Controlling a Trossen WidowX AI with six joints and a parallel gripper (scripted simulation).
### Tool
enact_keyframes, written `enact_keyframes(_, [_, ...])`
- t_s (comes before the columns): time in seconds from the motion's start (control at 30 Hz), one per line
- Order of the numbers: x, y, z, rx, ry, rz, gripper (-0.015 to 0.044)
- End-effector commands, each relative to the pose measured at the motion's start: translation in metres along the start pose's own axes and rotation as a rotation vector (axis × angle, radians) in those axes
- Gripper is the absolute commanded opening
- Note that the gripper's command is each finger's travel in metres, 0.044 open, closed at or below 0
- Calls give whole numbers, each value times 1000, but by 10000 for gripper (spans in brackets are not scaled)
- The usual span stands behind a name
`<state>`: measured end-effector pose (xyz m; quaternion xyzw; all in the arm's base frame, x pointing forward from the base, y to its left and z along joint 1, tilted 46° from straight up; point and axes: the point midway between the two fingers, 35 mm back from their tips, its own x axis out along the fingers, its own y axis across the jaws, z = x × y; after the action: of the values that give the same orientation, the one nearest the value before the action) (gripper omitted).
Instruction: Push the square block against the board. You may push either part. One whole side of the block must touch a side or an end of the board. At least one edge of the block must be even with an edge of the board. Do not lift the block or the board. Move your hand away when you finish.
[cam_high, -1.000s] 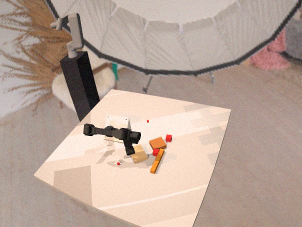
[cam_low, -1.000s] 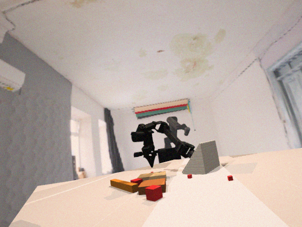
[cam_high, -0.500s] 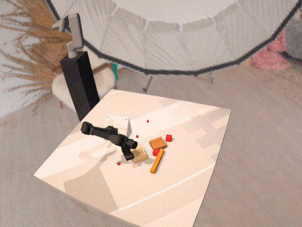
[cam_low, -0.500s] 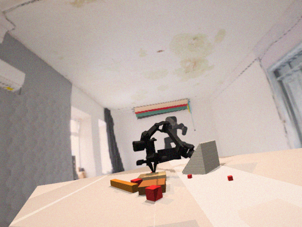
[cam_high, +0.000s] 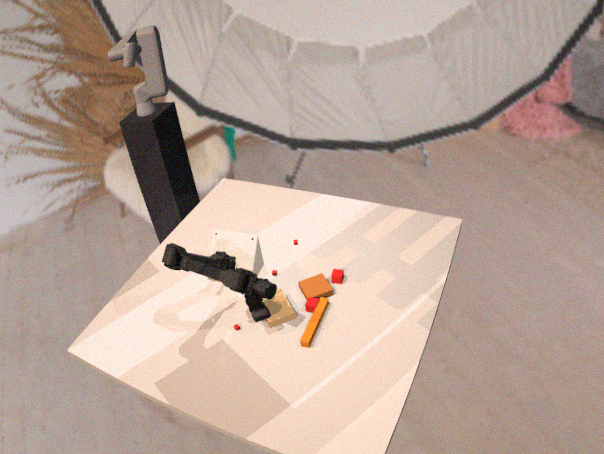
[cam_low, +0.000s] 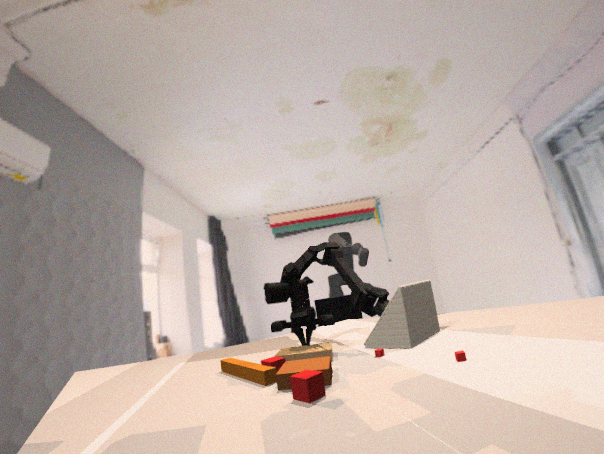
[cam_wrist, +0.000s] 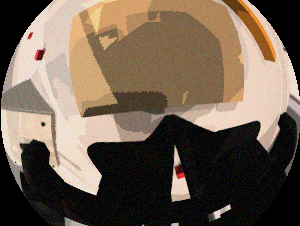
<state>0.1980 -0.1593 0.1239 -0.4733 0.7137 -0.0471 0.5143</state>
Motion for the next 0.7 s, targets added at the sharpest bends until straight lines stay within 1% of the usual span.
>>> enact_keyframes(0.0, [2, 0, 6, -2, 1, 6, 0])
enact_keyframes(0.67, [2, -1, 29, -2, -2, 9, 0])
